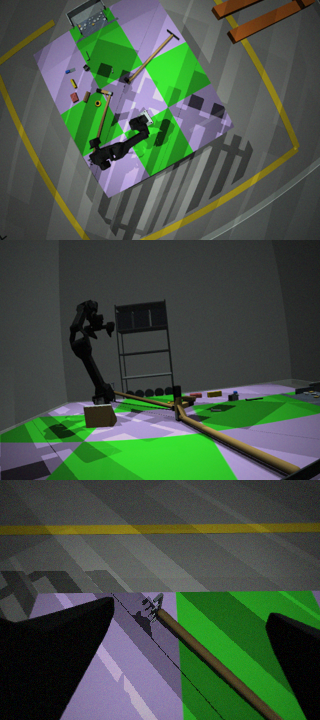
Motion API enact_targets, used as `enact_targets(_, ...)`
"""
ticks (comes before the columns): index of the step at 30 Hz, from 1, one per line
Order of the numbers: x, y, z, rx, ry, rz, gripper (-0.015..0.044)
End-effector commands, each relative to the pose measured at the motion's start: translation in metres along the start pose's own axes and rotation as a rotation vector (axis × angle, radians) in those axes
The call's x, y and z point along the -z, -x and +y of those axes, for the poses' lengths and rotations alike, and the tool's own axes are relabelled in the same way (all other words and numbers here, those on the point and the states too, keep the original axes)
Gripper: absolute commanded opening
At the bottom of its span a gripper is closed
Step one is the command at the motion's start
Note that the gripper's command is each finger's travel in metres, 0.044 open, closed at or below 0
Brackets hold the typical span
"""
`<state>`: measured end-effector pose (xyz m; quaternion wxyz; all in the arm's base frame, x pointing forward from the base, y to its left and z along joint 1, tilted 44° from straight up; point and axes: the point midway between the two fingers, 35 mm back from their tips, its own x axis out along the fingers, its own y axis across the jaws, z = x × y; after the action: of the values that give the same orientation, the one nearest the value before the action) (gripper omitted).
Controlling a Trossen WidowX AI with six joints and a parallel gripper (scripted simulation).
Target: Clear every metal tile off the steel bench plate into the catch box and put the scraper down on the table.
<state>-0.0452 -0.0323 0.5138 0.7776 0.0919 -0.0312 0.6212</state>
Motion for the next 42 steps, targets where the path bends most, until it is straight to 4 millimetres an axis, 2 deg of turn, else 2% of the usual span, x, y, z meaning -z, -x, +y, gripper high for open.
enact_targets(1,0.006,0.009,-0.004,-0.035,0.029,0.014,0.044)
enact_targets(15,0.025,0.029,-0.021,-0.161,0.111,0.061,0.044)
enact_targets(42,0.025,0.03,-0.021,-0.162,0.112,0.061,0.044)
